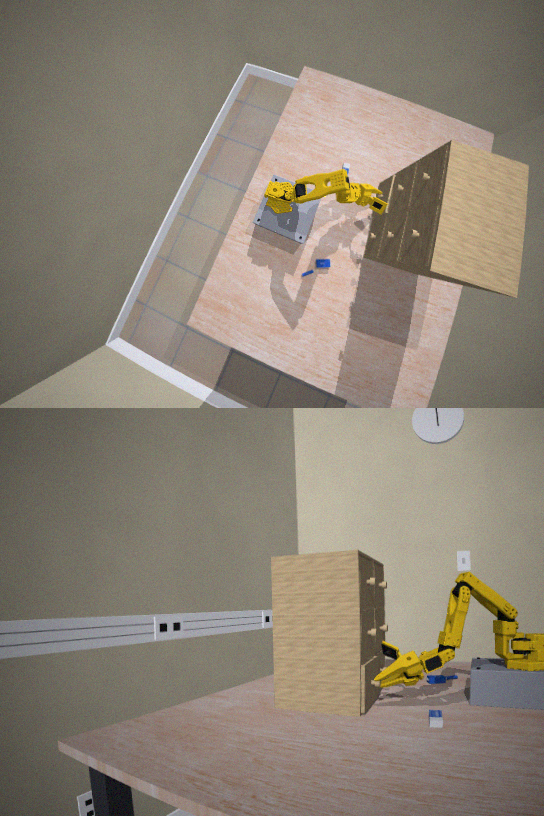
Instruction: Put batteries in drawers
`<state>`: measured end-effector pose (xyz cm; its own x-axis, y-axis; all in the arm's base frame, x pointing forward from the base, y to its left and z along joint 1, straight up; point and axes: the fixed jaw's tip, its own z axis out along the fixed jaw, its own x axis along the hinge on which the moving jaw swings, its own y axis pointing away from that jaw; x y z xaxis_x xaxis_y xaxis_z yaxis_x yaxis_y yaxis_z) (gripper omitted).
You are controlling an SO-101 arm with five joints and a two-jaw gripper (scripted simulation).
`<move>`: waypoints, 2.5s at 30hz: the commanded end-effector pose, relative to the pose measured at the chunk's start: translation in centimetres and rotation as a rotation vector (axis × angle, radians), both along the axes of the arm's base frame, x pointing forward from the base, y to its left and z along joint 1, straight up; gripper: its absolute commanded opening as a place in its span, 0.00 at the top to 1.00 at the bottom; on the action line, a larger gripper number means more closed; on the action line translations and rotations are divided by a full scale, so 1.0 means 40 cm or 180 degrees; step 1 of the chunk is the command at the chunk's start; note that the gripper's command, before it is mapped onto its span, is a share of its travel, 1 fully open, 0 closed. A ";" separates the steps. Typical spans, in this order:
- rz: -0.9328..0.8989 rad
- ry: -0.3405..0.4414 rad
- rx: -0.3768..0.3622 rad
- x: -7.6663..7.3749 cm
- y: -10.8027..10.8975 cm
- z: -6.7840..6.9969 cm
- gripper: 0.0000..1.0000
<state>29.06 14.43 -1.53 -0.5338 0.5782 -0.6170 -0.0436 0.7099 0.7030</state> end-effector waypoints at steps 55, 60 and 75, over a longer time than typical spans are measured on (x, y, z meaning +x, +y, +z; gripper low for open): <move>0.0104 -0.0023 0.0033 -0.046 0.008 0.000 1.00; 0.0116 -0.0023 0.0033 -0.053 0.007 0.000 1.00; 0.0128 -0.0023 0.0033 -0.060 0.007 0.001 1.00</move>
<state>27.26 14.05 -1.52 -0.5329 0.5746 -0.6212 -0.0635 0.7049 0.7065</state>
